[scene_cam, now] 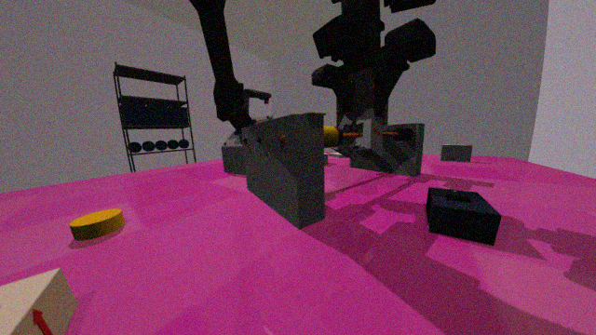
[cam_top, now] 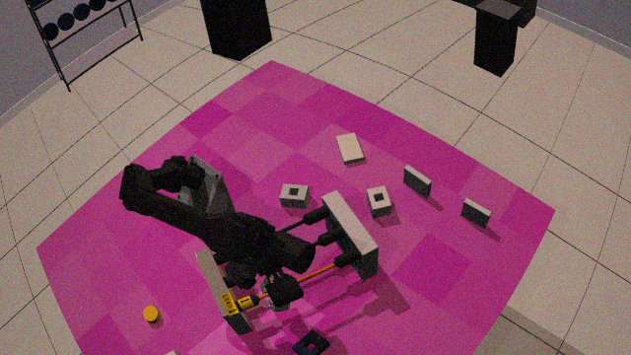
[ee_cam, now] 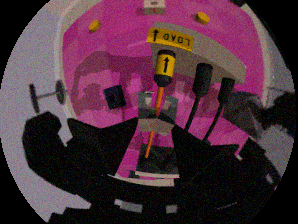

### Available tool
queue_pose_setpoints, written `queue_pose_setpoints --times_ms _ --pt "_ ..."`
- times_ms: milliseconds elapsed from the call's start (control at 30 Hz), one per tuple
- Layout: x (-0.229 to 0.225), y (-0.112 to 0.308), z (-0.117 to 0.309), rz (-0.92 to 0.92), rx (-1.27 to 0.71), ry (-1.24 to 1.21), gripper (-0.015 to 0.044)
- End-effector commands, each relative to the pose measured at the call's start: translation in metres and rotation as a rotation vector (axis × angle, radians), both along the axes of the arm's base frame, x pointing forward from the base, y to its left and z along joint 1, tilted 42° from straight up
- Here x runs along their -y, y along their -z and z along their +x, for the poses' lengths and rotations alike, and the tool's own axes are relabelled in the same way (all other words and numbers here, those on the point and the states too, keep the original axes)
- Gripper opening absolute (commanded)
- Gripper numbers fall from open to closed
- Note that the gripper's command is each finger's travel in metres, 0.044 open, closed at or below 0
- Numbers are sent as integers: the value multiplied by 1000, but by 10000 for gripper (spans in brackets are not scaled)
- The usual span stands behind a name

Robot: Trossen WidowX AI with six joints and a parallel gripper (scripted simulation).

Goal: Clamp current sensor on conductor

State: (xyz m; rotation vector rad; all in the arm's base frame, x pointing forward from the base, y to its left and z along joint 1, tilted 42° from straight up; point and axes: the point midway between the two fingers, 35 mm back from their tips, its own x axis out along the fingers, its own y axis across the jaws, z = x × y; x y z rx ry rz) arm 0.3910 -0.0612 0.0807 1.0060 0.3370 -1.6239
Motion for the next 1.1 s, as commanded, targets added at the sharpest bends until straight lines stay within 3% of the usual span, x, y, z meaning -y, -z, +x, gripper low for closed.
queue_pose_setpoints --times_ms 0,200,767,1067 --pt "0 0 0 0 1 0 0" --pt "0 0 0 0 1 0 0" --pt "0 0 0 0 1 0 440" --pt "5 7 1 0 -3 2 440"
